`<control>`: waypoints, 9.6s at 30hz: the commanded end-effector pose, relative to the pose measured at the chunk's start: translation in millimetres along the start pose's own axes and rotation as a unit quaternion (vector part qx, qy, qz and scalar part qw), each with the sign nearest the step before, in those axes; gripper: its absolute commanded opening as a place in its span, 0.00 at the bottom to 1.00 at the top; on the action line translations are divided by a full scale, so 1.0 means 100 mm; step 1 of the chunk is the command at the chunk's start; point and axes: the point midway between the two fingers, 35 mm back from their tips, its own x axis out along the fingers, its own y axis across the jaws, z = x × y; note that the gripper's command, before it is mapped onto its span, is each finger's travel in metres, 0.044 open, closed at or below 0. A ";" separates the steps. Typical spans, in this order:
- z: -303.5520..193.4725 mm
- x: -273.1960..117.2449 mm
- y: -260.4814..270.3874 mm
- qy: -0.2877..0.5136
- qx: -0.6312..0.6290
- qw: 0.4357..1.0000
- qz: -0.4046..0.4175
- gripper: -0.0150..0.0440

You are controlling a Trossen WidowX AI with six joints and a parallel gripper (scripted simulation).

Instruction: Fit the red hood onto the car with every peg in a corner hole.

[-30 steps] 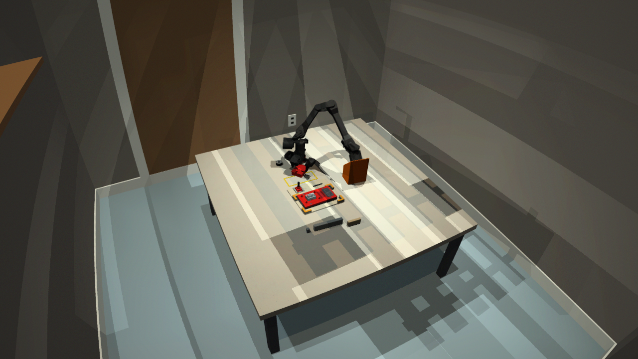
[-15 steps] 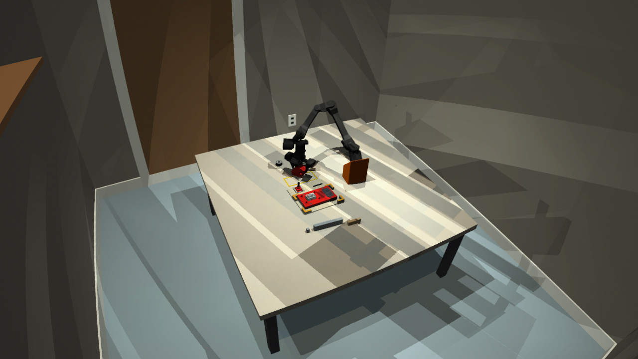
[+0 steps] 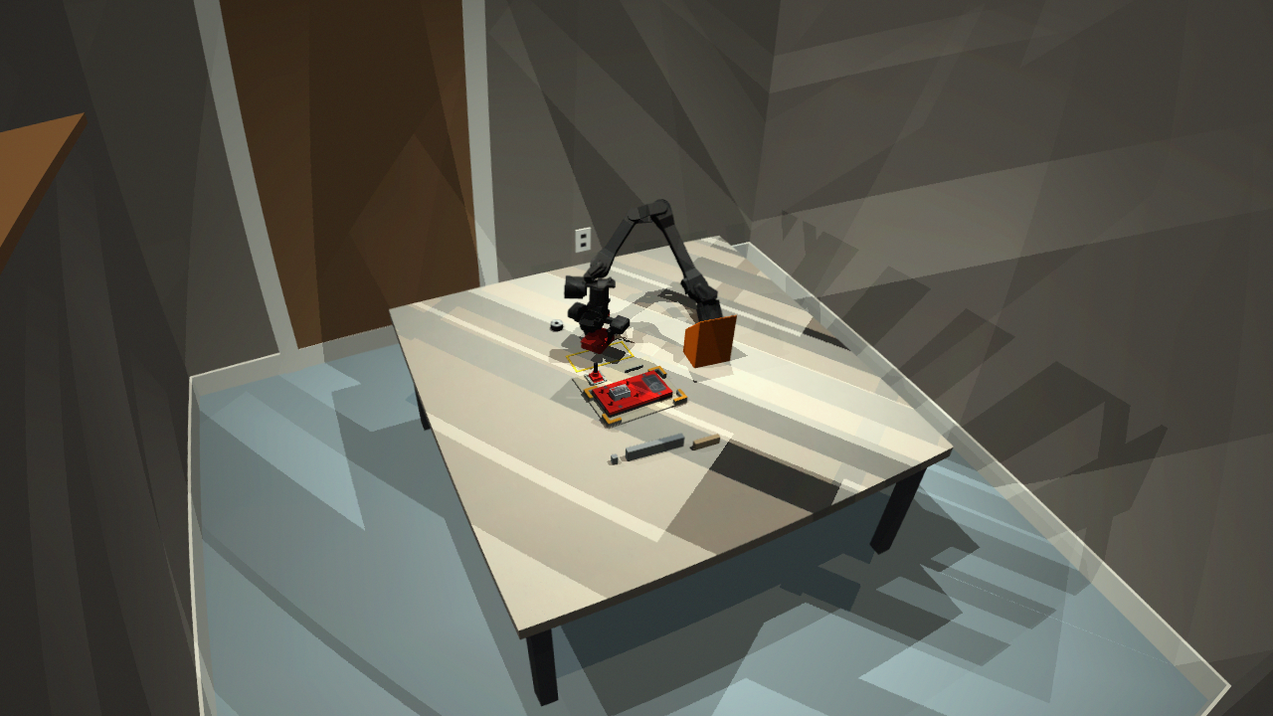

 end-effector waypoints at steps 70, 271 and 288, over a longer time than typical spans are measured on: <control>0.56 -0.97 0.21 -0.014 0.060 0.998 0.013 0.25; 2.11 -0.35 1.82 -0.004 0.307 0.952 0.006 0.25; 2.12 -0.28 1.82 -0.003 0.306 0.952 0.006 0.25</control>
